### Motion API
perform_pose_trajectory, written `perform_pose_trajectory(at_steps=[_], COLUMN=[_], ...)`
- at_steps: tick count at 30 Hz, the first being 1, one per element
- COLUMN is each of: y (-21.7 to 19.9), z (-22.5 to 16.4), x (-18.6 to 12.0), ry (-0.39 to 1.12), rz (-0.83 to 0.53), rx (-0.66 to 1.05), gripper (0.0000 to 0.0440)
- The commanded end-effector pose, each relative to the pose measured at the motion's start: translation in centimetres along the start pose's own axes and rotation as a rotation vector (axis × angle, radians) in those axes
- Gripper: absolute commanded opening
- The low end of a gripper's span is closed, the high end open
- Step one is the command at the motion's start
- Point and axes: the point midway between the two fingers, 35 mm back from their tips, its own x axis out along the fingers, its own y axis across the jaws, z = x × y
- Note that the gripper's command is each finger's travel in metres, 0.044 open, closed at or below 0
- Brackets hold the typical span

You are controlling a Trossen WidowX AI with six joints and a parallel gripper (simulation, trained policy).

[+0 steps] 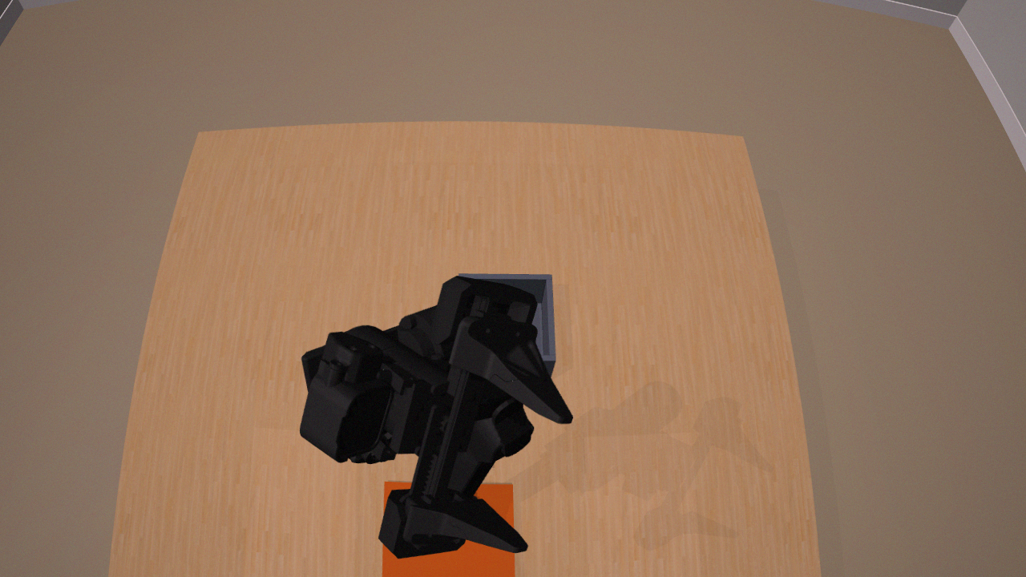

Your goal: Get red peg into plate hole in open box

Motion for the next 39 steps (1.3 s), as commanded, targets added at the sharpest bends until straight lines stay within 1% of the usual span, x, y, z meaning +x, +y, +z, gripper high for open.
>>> perform_pose_trajectory(at_steps=[1, 3, 10, 15, 21, 30, 39], y=[-0.3, -1.2, -4.8, -7.1, -9.4, -11.9, -13.3], z=[0.5, 2.0, 7.6, 11.1, 14.3, 17.2, 17.7], x=[-0.2, -0.9, -4.4, -7.9, -12.9, -21.5, -30.7], ry=[-0.024, -0.092, -0.335, -0.506, -0.705, -0.993, -1.269], rz=[-0.004, -0.021, -0.091, -0.147, -0.223, -0.355, -0.508], rx=[-0.014, -0.026, -0.020, -0.025, -0.045, -0.087, -0.130], gripper=[0.0418, 0.0437, 0.0439, 0.0440, 0.0440, 0.0440, 0.0440])
